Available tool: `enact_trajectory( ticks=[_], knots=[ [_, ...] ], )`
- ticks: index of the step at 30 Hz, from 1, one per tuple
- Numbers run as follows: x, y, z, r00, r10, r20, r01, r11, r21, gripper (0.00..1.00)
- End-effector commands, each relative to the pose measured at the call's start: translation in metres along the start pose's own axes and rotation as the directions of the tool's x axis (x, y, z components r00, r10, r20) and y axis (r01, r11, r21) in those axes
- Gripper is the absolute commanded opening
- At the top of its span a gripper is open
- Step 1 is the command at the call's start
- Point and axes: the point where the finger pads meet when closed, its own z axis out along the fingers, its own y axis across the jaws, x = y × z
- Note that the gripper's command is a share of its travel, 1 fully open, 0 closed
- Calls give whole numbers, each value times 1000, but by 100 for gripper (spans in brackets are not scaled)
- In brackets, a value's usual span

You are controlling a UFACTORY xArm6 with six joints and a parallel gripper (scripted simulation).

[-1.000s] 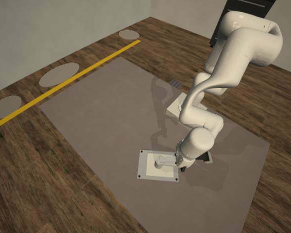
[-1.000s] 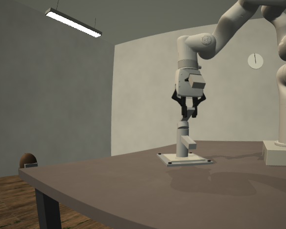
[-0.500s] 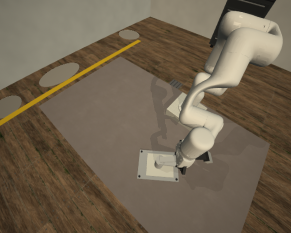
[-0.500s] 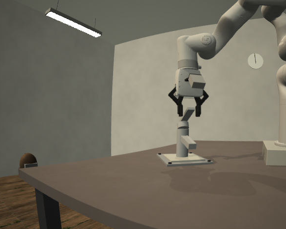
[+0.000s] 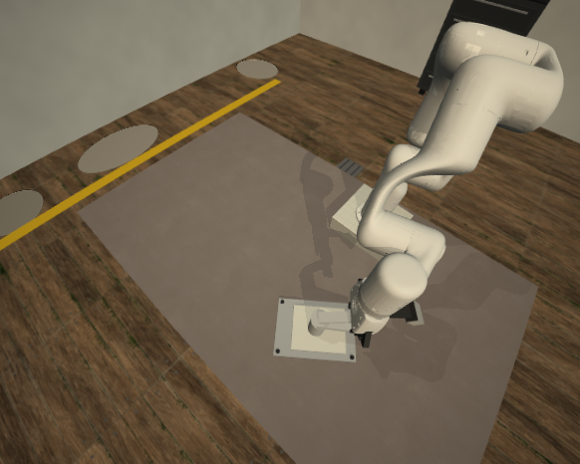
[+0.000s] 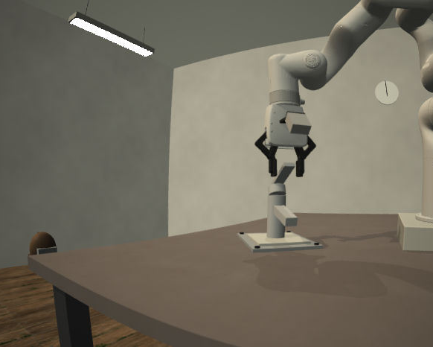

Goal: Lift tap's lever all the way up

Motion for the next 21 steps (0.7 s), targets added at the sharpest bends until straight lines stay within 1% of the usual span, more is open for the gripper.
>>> enact_trajectory(
  ticks=[1, 21],
  knots=[
    [0, 1, -2, 1000, 0, 1, 0, 1000, -4, 65],
    [0, 1, -4, 1000, 0, 1, 0, 1000, -4, 65]
  ],
)
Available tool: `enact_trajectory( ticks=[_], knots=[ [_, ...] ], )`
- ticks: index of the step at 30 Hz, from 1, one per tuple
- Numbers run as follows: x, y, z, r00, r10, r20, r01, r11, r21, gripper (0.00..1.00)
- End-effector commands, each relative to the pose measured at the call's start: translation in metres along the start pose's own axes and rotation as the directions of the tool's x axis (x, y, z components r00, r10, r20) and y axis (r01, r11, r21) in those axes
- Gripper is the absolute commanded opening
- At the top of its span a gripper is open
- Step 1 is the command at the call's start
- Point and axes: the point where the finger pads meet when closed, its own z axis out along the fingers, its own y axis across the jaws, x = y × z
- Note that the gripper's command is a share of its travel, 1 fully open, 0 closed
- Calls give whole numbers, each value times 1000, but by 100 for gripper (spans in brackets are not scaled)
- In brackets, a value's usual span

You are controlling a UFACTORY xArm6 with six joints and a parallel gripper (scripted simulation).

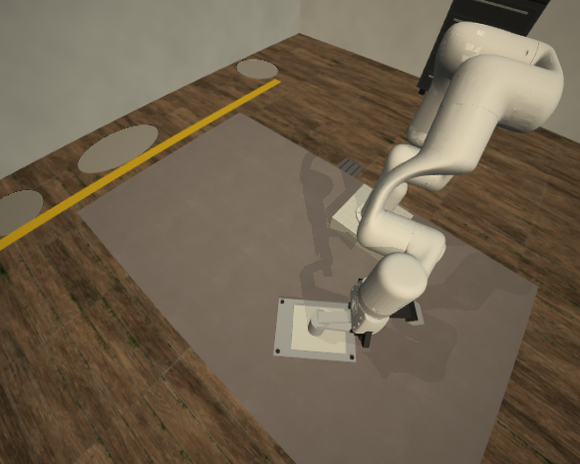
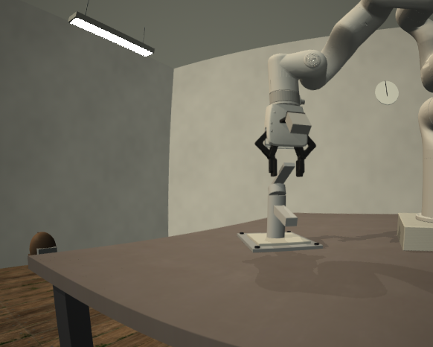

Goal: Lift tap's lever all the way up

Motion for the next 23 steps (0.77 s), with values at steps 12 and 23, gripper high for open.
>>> enact_trajectory(
  ticks=[12, 23],
  knots=[
    [0, 1, -13, 1000, 0, 1, 0, 1000, -4, 65],
    [0, 1, -13, 1000, 0, 1, 0, 1000, -4, 65]
  ],
)
